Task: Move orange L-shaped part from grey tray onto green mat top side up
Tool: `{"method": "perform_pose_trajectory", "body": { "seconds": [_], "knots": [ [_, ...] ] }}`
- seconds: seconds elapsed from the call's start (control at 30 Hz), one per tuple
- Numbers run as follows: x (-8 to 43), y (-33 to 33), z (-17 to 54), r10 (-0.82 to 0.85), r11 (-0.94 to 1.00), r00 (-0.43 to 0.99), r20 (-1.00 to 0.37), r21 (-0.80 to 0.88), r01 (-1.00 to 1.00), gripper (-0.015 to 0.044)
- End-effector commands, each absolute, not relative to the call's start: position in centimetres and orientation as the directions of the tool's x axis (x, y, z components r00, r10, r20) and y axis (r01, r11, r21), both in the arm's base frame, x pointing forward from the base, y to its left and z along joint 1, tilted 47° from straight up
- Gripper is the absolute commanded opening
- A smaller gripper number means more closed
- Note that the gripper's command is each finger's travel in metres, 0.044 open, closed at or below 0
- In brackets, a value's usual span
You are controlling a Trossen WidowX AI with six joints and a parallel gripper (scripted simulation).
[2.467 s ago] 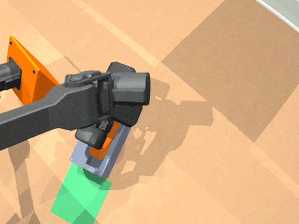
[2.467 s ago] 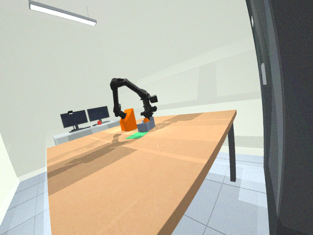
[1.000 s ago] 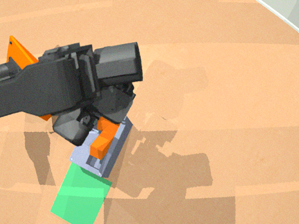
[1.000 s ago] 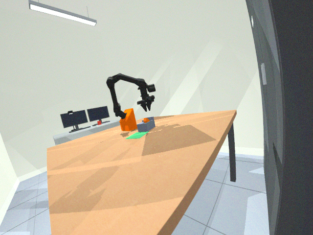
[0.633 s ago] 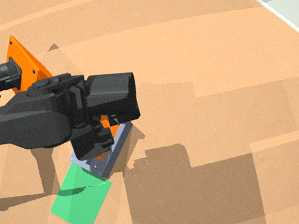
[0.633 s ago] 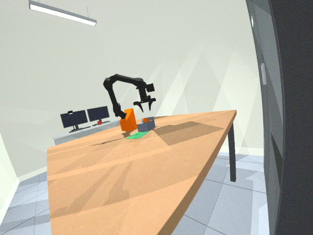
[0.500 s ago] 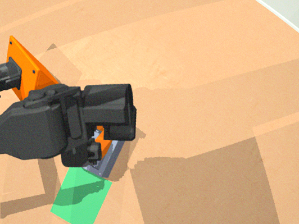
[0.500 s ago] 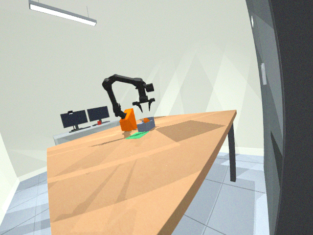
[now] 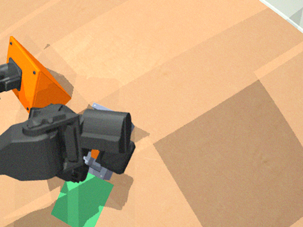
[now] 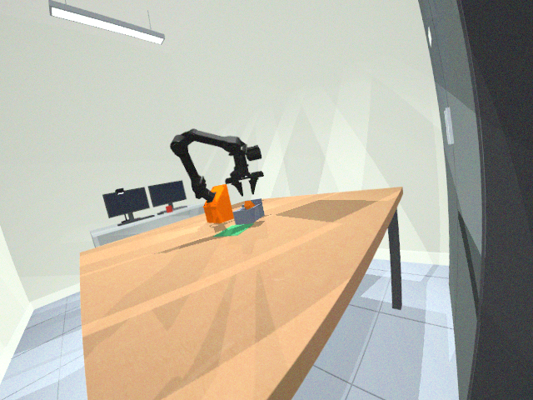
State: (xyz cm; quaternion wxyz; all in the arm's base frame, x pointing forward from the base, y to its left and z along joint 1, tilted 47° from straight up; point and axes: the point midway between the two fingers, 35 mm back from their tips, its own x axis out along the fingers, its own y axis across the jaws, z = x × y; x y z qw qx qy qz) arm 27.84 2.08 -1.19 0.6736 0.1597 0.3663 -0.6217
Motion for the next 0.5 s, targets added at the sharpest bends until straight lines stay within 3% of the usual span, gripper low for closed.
{"method": "perform_pose_trajectory", "body": {
  "seconds": [0.0,0.47],
  "knots": [
    [27.7,1.4,-1.8,-0.725,0.175,-0.045,-0.687,-0.247,0.953,0.0280],
    [27.7,-0.1,-3.2,-0.725,0.176,-0.044,-0.688,-0.247,0.953,0.0280]
  ]
}}
